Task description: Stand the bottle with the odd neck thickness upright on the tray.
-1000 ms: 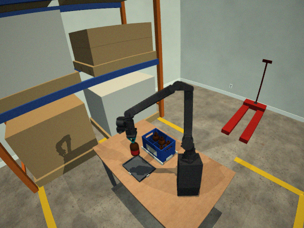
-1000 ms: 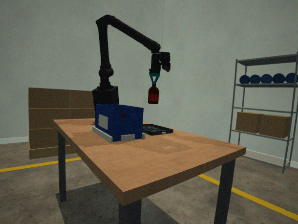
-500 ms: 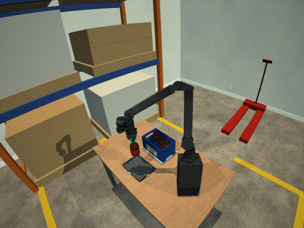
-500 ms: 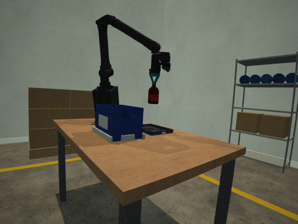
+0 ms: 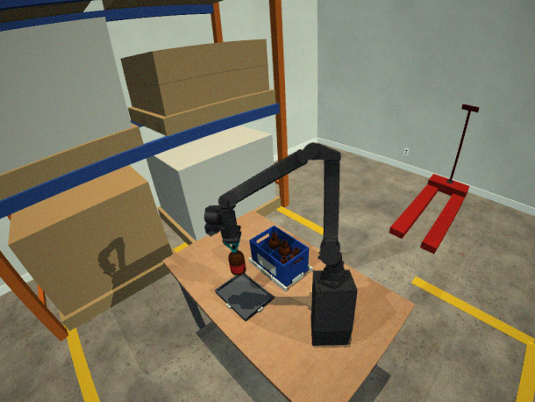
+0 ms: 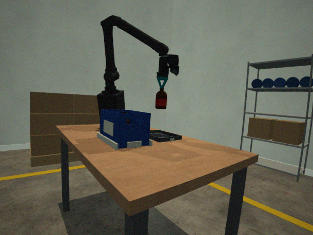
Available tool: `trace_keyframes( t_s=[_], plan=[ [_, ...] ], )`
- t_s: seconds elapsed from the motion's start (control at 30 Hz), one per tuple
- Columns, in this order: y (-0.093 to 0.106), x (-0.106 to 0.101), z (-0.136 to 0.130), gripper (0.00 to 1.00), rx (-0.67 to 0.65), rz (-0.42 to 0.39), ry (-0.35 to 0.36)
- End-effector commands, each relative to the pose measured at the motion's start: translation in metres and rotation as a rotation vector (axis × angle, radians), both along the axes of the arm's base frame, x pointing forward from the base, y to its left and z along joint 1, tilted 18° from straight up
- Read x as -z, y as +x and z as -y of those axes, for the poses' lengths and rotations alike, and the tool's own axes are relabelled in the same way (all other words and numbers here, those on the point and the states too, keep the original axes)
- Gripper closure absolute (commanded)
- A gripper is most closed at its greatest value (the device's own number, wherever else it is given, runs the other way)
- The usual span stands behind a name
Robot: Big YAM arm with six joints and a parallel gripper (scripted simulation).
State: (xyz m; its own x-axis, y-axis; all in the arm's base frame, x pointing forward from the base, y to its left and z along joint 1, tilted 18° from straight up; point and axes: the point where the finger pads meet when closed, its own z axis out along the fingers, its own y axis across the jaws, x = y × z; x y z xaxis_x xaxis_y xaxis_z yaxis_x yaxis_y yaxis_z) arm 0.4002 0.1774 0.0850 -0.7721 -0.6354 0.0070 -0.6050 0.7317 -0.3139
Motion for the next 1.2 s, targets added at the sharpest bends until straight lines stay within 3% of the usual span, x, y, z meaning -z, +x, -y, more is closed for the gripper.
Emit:
trace_keyframes(
  t_s=[0.0,0.53,0.8,0.9,1.17],
  plan=[
    [0.019,-0.020,-0.020,1.00,-0.007,0.058,0.031],
    [0.019,-0.018,-0.022,1.00,-0.006,0.063,0.034],
    [0.002,0.000,-0.013,1.00,-0.006,0.027,0.012],
    [0.010,-0.008,-0.018,1.00,-0.006,0.045,0.023],
    [0.003,0.000,-0.014,1.00,-0.007,0.031,0.015]
  ],
)
